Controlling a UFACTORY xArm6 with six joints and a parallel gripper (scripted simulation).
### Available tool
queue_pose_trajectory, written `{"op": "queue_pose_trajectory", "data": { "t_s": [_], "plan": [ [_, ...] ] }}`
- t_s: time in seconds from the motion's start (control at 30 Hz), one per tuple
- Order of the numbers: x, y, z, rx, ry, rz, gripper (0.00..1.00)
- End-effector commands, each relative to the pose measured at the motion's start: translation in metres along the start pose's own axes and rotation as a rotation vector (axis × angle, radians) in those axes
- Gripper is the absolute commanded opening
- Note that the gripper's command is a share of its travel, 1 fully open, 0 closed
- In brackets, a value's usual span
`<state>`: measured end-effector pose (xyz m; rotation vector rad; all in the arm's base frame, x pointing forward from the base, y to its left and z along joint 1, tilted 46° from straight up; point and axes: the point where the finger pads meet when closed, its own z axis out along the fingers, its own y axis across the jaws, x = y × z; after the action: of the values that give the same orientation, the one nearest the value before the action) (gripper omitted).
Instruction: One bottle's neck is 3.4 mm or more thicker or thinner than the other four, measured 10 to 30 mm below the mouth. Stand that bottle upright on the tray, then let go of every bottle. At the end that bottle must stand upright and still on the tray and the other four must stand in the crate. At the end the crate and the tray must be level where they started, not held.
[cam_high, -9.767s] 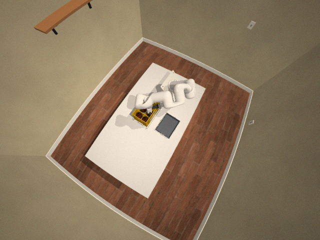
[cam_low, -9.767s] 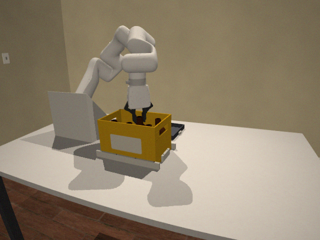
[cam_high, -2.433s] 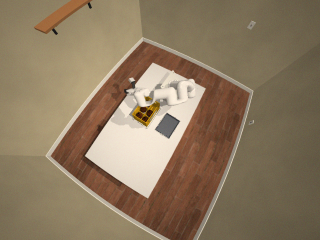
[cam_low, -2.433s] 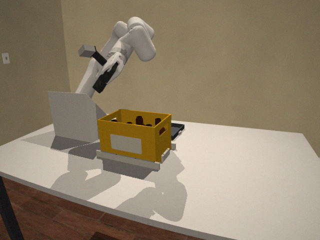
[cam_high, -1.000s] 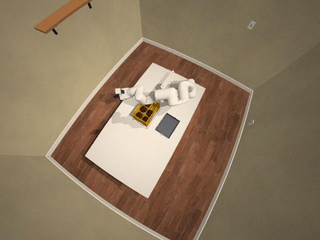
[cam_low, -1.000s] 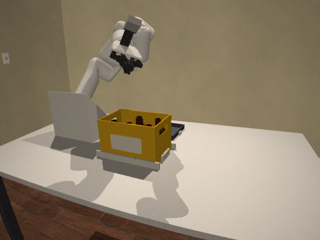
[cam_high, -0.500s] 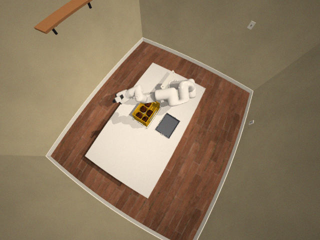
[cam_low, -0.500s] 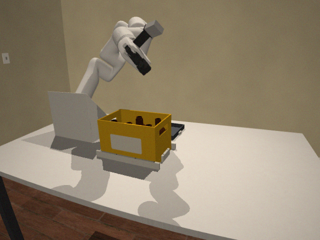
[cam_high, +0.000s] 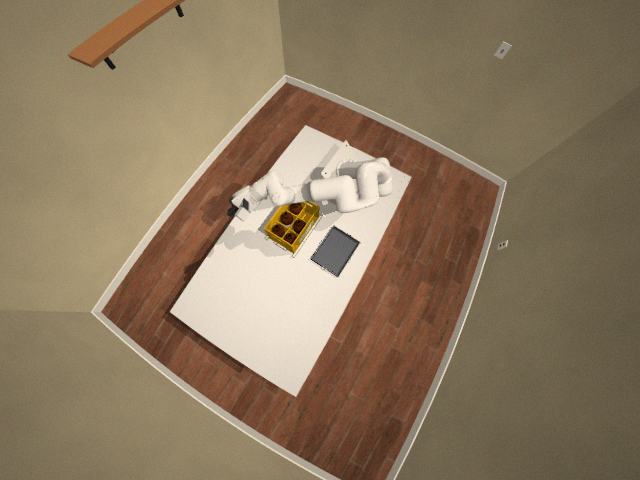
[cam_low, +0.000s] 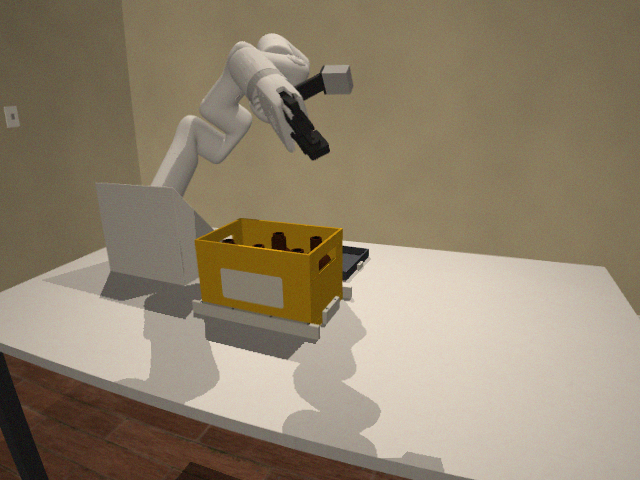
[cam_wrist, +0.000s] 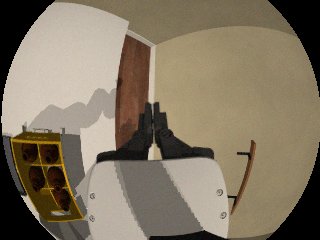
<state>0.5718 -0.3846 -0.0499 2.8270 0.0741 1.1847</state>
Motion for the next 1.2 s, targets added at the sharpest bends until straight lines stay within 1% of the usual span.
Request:
{"op": "queue_pose_trajectory", "data": {
  "t_s": [0.0, 0.33, 0.4, 0.43, 0.53, 0.9, 0.97, 1.0, 1.17],
  "plan": [
    [0.011, -0.011, 0.003, 0.067, 0.025, -0.151, 0.0],
    [0.022, -0.043, 0.007, 0.201, 0.069, -0.43, 0.0],
    [0.022, -0.043, 0.007, 0.201, 0.069, -0.43, 0.0],
    [0.024, -0.053, 0.007, 0.24, 0.084, -0.508, 0.0],
    [0.025, -0.062, 0.007, 0.275, 0.097, -0.575, 0.0],
    [0.023, -0.103, 0.002, 0.44, 0.166, -0.868, 0.0],
    [0.023, -0.103, 0.002, 0.44, 0.166, -0.868, 0.0],
    [0.021, -0.113, -0.001, 0.484, 0.186, -0.942, 0.0],
    [0.016, -0.13, -0.006, 0.557, 0.221, -1.055, 0.0]
  ]
}}
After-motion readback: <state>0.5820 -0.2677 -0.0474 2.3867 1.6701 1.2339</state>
